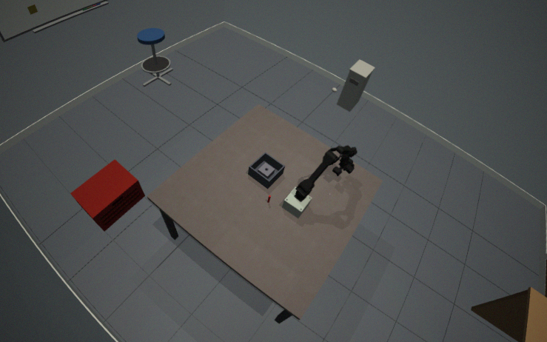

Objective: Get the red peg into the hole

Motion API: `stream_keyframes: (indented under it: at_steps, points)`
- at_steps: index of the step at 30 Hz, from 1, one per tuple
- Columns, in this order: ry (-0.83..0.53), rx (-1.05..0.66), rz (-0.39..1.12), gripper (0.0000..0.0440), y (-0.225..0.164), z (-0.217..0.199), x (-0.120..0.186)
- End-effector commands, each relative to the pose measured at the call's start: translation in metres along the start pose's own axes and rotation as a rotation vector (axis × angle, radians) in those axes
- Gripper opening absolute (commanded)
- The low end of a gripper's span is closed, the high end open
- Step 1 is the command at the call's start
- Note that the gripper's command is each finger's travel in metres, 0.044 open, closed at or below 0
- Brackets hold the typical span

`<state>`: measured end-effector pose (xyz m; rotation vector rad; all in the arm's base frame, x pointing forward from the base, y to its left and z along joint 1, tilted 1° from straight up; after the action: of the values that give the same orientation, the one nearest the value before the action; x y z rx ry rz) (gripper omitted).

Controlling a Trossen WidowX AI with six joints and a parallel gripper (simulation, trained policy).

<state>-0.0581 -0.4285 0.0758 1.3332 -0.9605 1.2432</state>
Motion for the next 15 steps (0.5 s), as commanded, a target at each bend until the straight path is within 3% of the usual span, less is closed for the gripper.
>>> stream_keyframes:
  at_steps: [1,4,15]
  points:
    - [0.007,0.027,0.007,0.0415,-0.006,0.002,0.003]
    - [0.023,0.119,0.022,0.0440,-0.030,0.006,0.015]
    - [0.083,0.498,0.010,0.0440,-0.145,0.006,0.064]
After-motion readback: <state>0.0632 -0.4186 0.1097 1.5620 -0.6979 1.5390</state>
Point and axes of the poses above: the point midway between the two fingers, 35 mm back from their tips, its own x axis back along the fingers, its own z axis across the jaws, y = z × x, the point moved 6 cm from there along x, back along the fingers, and after that the axes turned 13 degrees about x, right-handed, at the moved point
